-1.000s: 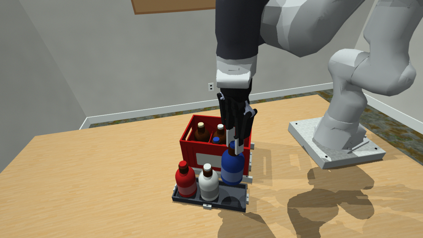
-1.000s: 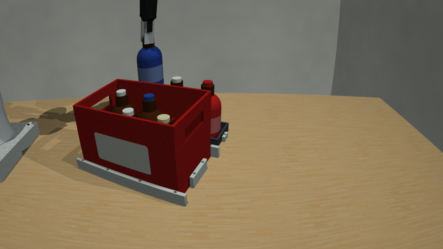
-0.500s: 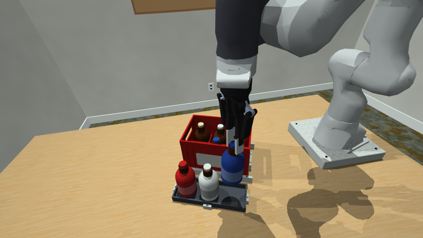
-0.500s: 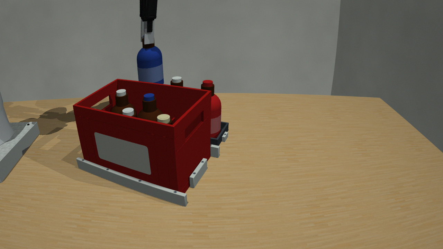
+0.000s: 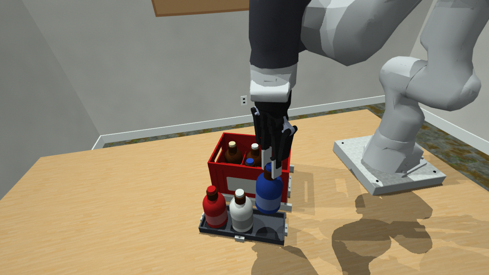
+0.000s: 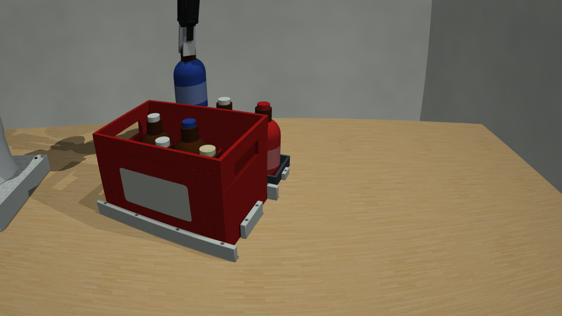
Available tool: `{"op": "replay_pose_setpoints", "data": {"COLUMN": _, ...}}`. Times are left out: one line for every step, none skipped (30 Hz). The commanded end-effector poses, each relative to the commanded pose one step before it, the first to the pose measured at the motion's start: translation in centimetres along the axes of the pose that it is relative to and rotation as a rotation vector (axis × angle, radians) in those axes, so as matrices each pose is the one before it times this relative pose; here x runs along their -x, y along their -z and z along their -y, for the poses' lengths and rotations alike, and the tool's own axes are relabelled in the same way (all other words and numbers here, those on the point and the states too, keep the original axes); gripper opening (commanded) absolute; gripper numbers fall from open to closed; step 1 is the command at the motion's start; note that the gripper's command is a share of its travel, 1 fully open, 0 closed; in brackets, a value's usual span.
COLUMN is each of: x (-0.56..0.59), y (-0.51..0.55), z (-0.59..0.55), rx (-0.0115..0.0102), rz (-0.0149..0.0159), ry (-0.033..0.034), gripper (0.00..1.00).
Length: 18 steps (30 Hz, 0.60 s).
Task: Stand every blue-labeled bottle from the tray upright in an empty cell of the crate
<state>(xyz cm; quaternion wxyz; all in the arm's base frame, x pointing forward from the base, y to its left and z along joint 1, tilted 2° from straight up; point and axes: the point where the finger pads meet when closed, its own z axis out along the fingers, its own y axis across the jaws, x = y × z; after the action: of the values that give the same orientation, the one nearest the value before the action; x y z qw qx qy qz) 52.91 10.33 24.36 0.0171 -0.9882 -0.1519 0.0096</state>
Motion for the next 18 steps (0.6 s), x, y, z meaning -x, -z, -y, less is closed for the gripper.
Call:
{"op": "replay_pose_setpoints", "data": {"x": -0.352, "y": 0.774, "z": -0.119, "rx": -0.00019, "rz": -0.01552, "ry": -0.00014, "gripper": 0.0}}
{"op": "replay_pose_setpoints", "data": {"x": 0.0, "y": 0.025, "z": 0.0, "rx": 0.0, "rz": 0.0, "ry": 0.0, "gripper": 0.0}}
{"op": "replay_pose_setpoints", "data": {"x": 0.0, "y": 0.031, "z": 0.0, "rx": 0.0, "rz": 0.0, "ry": 0.0, "gripper": 0.0}}
{"op": "replay_pose_setpoints", "data": {"x": 0.0, "y": 0.037, "z": 0.0, "rx": 0.0, "rz": 0.0, "ry": 0.0, "gripper": 0.0}}
{"op": "replay_pose_setpoints", "data": {"x": 0.0, "y": 0.043, "z": 0.0, "rx": 0.0, "rz": 0.0, "ry": 0.0, "gripper": 0.0}}
{"op": "replay_pose_setpoints", "data": {"x": 0.001, "y": 0.05, "z": 0.0, "rx": 0.0, "rz": 0.0, "ry": 0.0, "gripper": 0.0}}
{"op": "replay_pose_setpoints", "data": {"x": 0.001, "y": 0.057, "z": 0.0, "rx": 0.0, "rz": 0.0, "ry": 0.0, "gripper": 0.0}}
{"op": "replay_pose_setpoints", "data": {"x": 0.001, "y": 0.063, "z": 0.0, "rx": 0.0, "rz": 0.0, "ry": 0.0, "gripper": 0.0}}
{"op": "replay_pose_setpoints", "data": {"x": 0.001, "y": 0.07, "z": 0.001, "rx": 0.0, "rz": 0.0, "ry": 0.0, "gripper": 0.0}}
{"op": "replay_pose_setpoints", "data": {"x": 0.001, "y": 0.075, "z": 0.001, "rx": 0.0, "rz": 0.0, "ry": 0.0, "gripper": 0.0}}
{"op": "replay_pose_setpoints", "data": {"x": 0.001, "y": 0.081, "z": 0.001, "rx": 0.0, "rz": 0.0, "ry": 0.0, "gripper": 0.0}}
{"op": "replay_pose_setpoints", "data": {"x": 0.001, "y": 0.087, "z": 0.001, "rx": 0.0, "rz": 0.0, "ry": 0.0, "gripper": 0.0}}
{"op": "replay_pose_setpoints", "data": {"x": 0.001, "y": 0.093, "z": 0.001, "rx": 0.0, "rz": 0.0, "ry": 0.0, "gripper": 0.0}}
{"op": "replay_pose_setpoints", "data": {"x": 0.001, "y": 0.099, "z": 0.001, "rx": 0.0, "rz": 0.0, "ry": 0.0, "gripper": 0.0}}
{"op": "replay_pose_setpoints", "data": {"x": 0.0, "y": 0.0, "z": 0.0, "rx": 0.0, "rz": 0.0, "ry": 0.0, "gripper": 0.0}}
{"op": "replay_pose_setpoints", "data": {"x": 0.0, "y": 0.0, "z": 0.0, "rx": 0.0, "rz": 0.0, "ry": 0.0, "gripper": 0.0}}
{"op": "replay_pose_setpoints", "data": {"x": 0.001, "y": 0.103, "z": 0.001, "rx": 0.0, "rz": 0.0, "ry": 0.0, "gripper": 0.0}}
{"op": "replay_pose_setpoints", "data": {"x": 0.001, "y": 0.107, "z": 0.001, "rx": 0.0, "rz": 0.0, "ry": 0.0, "gripper": 0.0}}
